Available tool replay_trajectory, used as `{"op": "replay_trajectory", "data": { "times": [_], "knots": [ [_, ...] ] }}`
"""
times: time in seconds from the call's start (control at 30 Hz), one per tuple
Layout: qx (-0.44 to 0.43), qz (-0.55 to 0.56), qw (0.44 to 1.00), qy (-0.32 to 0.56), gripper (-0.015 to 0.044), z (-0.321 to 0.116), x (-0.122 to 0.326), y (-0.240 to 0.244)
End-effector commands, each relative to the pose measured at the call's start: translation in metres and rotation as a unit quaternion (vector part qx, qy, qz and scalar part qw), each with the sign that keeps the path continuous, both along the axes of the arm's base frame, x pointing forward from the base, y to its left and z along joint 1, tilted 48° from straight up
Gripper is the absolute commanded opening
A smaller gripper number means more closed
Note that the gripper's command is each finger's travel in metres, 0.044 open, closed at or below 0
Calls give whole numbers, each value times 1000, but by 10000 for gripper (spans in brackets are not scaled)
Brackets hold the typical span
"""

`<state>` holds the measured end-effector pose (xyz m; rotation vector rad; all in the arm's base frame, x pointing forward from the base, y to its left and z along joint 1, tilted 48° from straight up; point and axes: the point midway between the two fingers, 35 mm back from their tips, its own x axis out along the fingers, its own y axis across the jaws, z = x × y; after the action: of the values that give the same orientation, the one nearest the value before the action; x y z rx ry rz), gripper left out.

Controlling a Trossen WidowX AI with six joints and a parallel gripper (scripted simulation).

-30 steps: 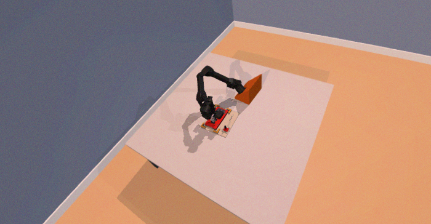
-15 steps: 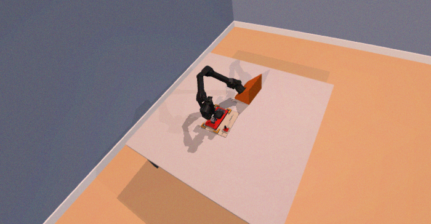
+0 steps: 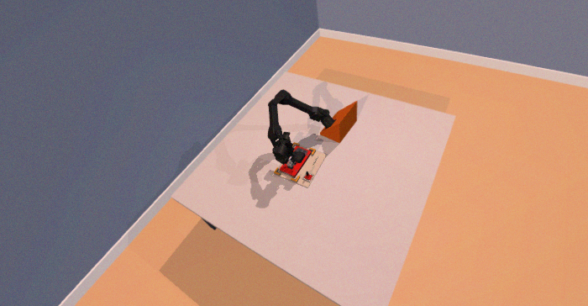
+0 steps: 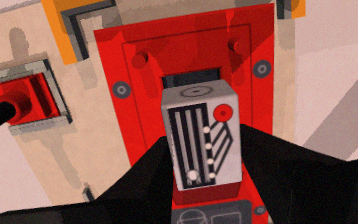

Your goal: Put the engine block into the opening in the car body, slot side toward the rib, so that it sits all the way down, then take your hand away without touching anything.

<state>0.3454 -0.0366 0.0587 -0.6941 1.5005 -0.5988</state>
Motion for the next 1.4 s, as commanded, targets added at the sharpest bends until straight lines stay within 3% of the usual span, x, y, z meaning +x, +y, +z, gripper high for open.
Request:
{"op": "replay_trajectory", "data": {
  "times": [0.0, 1.37],
  "knots": [
    [-3, 6, 1000, 7, 158, -1, 0, -2],
    [-3, -2, 1000, -3, 158, -6, 0, -8]
  ]
}}
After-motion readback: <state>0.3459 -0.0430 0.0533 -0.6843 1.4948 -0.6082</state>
